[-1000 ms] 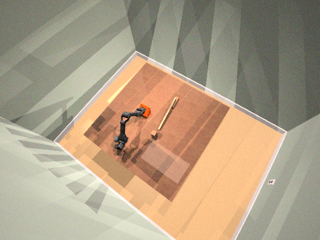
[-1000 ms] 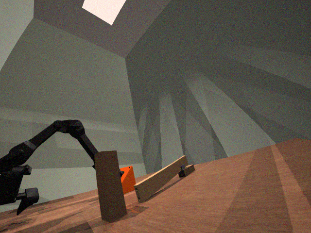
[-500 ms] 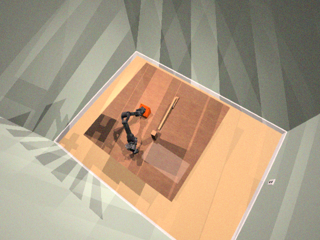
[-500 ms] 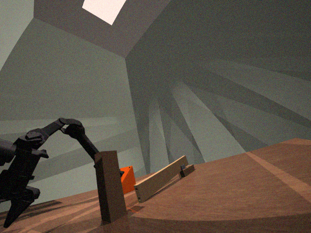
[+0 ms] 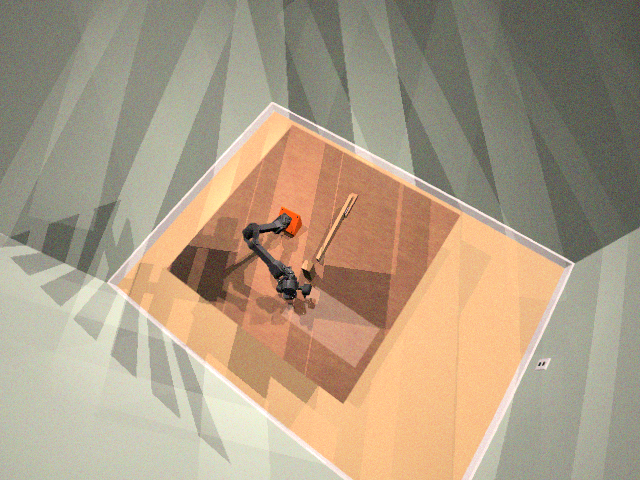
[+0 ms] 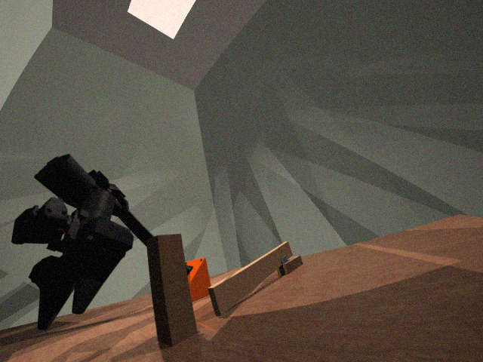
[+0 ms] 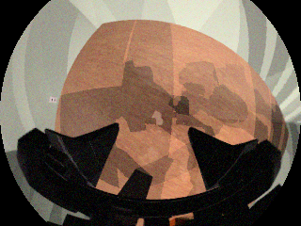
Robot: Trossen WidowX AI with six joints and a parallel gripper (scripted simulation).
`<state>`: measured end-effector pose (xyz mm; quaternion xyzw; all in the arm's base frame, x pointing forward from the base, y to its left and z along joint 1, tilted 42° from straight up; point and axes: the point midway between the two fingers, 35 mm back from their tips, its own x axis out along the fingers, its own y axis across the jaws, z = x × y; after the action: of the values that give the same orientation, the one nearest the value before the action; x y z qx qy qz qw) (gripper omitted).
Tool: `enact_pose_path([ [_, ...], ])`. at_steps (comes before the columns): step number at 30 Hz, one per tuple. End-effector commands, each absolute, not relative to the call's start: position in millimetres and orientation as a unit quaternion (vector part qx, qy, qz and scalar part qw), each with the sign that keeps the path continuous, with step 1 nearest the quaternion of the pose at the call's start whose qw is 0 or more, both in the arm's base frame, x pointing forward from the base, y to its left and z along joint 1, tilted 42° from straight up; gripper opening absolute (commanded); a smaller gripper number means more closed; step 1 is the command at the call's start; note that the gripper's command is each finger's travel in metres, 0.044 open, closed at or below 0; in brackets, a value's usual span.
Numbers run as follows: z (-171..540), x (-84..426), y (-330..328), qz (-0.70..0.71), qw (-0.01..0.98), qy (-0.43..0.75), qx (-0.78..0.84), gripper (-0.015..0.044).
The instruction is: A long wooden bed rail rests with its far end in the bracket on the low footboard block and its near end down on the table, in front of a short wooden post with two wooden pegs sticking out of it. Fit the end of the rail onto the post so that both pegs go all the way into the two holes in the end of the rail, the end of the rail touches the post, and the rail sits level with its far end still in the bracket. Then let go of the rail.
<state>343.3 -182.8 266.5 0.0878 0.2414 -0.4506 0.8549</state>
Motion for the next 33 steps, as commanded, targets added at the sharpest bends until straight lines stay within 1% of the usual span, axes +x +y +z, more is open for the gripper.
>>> enact_pose_path([
  [1,257,367,-144,-0.378,0.881,0.285,0.020,0.0440],
  [7,241,395,-72,-0.243,0.903,0.338,-0.108,0.0440],
  [12,220,401,-25,-0.147,0.889,0.379,-0.210,0.0440],
  [15,226,399,-11,-0.146,0.902,0.355,-0.196,0.0440],
  [21,169,383,21,-0.050,0.818,0.452,-0.352,0.0440],
  [23,150,373,30,-0.011,0.774,0.483,-0.409,0.0440],
  [26,111,349,46,0.086,0.654,0.536,-0.527,0.0440],
  [29,80,320,57,0.186,0.506,0.565,-0.624,0.0440],
  [33,54,284,61,0.307,0.293,0.567,-0.706,0.0440],
])
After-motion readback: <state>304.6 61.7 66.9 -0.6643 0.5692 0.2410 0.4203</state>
